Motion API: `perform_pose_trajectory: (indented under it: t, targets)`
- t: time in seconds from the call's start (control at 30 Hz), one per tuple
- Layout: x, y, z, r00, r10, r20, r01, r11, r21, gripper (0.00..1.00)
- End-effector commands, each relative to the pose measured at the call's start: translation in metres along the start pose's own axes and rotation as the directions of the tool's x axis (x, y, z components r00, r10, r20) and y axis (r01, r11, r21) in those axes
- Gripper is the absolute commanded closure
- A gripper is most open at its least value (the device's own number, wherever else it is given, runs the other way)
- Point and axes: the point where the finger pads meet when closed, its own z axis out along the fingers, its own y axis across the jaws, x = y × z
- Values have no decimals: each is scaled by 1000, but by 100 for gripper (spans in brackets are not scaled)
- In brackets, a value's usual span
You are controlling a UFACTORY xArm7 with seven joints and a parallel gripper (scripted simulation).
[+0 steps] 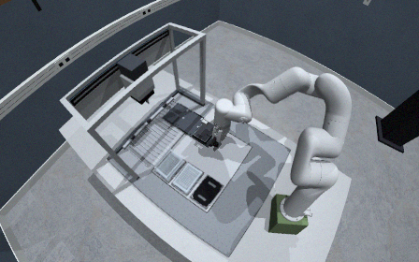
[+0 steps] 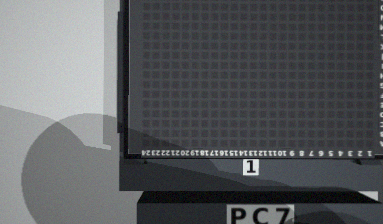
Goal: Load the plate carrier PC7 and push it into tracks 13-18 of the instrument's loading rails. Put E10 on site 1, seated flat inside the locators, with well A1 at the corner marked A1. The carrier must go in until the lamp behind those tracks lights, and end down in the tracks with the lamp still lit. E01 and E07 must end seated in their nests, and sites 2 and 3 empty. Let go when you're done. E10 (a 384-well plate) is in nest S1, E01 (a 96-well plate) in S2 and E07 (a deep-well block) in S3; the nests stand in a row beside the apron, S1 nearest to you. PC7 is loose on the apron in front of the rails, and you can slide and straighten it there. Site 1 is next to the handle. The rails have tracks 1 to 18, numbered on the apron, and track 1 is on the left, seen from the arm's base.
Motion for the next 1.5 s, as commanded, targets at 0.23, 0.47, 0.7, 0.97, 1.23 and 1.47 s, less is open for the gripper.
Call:
perform_pose_trajectory:
  t: [0.23,0.47,0.7,0.97,1.23,1.47]
  targets:
    - [13,0,-2,1000,-1,-6,1,1000,-1,18]
    - [19,0,-2,1000,-1,-6,1,1000,-1,18]
    - [26,0,-2,1000,-1,-6,1,1000,-1,18]
    - [30,0,-2,1000,-1,-6,1,1000,-1,18]
    - [32,0,-2,1000,-1,-6,1,1000,-1,18]
    - [34,0,-2,1000,-1,-6,1,1000,-1,18]
